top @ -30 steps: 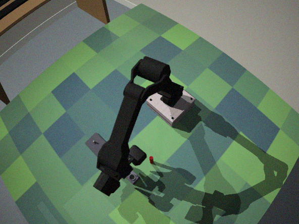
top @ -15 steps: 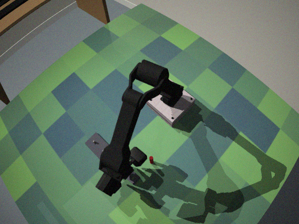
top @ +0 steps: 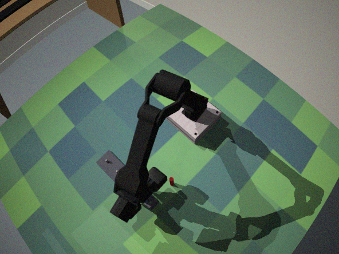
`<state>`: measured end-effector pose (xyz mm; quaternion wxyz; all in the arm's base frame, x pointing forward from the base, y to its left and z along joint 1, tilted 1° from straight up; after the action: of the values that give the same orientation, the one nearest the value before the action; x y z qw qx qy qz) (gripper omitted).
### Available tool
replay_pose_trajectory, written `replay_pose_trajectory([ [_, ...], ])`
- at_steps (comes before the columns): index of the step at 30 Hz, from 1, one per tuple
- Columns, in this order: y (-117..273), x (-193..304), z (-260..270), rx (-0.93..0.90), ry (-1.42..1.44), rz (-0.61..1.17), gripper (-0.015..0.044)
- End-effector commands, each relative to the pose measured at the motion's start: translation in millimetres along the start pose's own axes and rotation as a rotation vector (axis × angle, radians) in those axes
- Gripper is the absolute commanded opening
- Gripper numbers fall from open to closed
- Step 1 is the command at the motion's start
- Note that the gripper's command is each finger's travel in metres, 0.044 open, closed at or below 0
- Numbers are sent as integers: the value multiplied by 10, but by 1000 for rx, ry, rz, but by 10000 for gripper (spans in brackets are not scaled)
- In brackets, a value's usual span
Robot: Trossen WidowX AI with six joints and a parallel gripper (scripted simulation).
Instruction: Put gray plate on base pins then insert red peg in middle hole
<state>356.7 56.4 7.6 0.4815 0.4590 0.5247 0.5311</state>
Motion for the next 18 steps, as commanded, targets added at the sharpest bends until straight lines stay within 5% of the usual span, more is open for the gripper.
replay_pose_trajectory([
  [1,-5,-4,0,0,3,-2,177],
  [10,-5,-4,0,0,3,-2,98],
  [14,39,-5,12,0,3,-2,0],
  [18,159,-9,42,-1,3,-2,0],
])
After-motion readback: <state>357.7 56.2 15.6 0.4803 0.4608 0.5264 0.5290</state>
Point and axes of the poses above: the point midway between the two fingers, 35 mm back from their tips, its own y axis back along the fingers, its own z axis across the jaws, x = y × z, the point moved 1 cm from there along y, back along the fingers, and after that the axes turned 9 degrees about y, right-handed, at the moved point
